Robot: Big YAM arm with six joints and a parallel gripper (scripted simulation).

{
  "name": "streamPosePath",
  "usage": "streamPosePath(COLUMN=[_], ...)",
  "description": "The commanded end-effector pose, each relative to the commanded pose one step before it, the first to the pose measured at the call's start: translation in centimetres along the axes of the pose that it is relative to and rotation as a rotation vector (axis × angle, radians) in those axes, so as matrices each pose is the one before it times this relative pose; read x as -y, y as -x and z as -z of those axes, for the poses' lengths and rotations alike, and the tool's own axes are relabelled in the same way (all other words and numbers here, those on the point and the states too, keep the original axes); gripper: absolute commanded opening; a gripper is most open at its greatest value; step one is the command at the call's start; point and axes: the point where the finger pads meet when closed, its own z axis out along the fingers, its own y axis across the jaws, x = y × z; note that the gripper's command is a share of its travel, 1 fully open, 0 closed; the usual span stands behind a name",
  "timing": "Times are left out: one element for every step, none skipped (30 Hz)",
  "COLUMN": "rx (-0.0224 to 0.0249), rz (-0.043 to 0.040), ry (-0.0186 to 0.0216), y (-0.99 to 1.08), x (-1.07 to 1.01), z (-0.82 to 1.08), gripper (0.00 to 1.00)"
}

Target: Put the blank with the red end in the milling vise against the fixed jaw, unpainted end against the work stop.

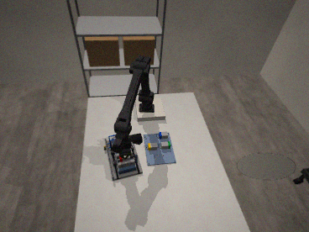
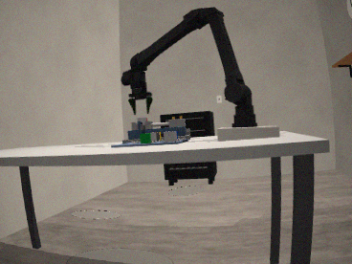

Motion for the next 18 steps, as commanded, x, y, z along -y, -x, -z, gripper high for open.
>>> streamPosePath(rx=[-0.03032, -0.0007, -0.00001, 0.0, 0.0, 0.02189, -0.00943, -0.0057, -0.00766, -0.00122, -0.00002, 0.00077, 0.00352, 0.00262, 0.00045, -0.00173, -0.00135, 0.00772], rz=[0.02031, 0.00014, 0.00018, 0.0, 0.0, 0.00105, -0.0002, -0.00005, -0.00012, 0.00008, 0.00007, 0.00001, 0.00005, -0.00002, -0.00009, -0.00011, 0.0, 0.00038], ry=[-0.05166, -0.00128, -0.00008, 0.0, 0.0, 0.03785, -0.01639, -0.00994, -0.01333, -0.00218, -0.00009, 0.0013, 0.00605, 0.0045, 0.00074, -0.00303, -0.00237, 0.01334], y=[-0.564, -0.001, 0.002, 0.0, 0.0, 0.248, -0.162, 0.021, -0.057, -0.002, -0.001, -0.002, 0.002, -0.002, -0.007, -0.008, 0.03, 0.317], x=[1.729, 0.008, 0.006, 0.0, 0.0, -0.335, 0.257, -0.05, 0.08, 0.006, 0.001, -0.002, -0.005, -0.004, -0.003, -0.001, -0.055, -0.523], z=[3.675, 0.311, 0.239, 0.0, 0.0, -1.881, 1.082, 0.842, 0.97, 0.332, 0.197, 0.102, -0.196, -0.119, 0.089, 0.298, 0.27, -0.447], gripper=[0.64, 0.64, 0.64, 0.64, 0.64, 0.64, 0.64, 0.64, 0.64, 0.64, 0.64, 0.64, 0.64, 0.64, 0.64, 0.64, 0.64, 0.64])
